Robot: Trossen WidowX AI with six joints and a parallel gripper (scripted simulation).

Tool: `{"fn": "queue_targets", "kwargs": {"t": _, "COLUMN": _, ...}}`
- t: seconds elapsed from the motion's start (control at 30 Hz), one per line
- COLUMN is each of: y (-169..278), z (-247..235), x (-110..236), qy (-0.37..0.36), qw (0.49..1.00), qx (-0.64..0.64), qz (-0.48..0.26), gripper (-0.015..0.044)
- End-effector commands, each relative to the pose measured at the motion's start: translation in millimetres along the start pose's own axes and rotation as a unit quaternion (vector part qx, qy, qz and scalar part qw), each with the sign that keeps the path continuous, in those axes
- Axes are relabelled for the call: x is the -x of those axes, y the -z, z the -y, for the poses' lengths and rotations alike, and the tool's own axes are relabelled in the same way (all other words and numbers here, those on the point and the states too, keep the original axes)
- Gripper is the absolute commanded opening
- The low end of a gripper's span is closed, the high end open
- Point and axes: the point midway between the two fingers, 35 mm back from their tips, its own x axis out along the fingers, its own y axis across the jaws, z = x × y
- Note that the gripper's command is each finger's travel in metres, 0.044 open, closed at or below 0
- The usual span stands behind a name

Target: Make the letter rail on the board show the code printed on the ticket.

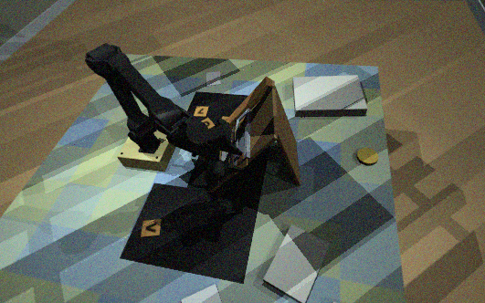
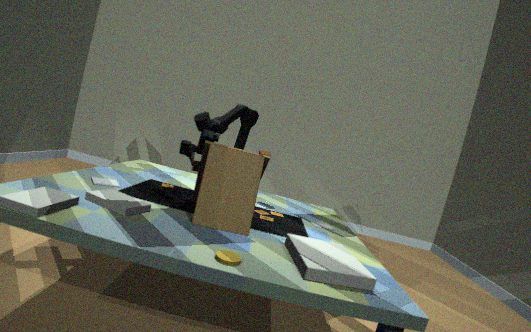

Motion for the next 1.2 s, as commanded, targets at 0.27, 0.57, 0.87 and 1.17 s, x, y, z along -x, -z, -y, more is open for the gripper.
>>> {"fn": "queue_targets", "kwargs": {"t": 0.27, "y": -1, "z": -5, "x": 0, "qy": 0.003, "qw": 1.0, "qx": -0.002, "qz": 0.001, "gripper": 0.0}}
{"fn": "queue_targets", "kwargs": {"t": 0.57, "y": -1, "z": -10, "x": 0, "qy": 0.002, "qw": 1.0, "qx": -0.002, "qz": 0.001, "gripper": 0.0}}
{"fn": "queue_targets", "kwargs": {"t": 0.87, "y": -1, "z": -14, "x": 0, "qy": 0.002, "qw": 1.0, "qx": -0.003, "qz": 0.001, "gripper": 0.0}}
{"fn": "queue_targets", "kwargs": {"t": 1.17, "y": 0, "z": -18, "x": 0, "qy": 0.002, "qw": 1.0, "qx": -0.003, "qz": 0.001, "gripper": 0.0}}
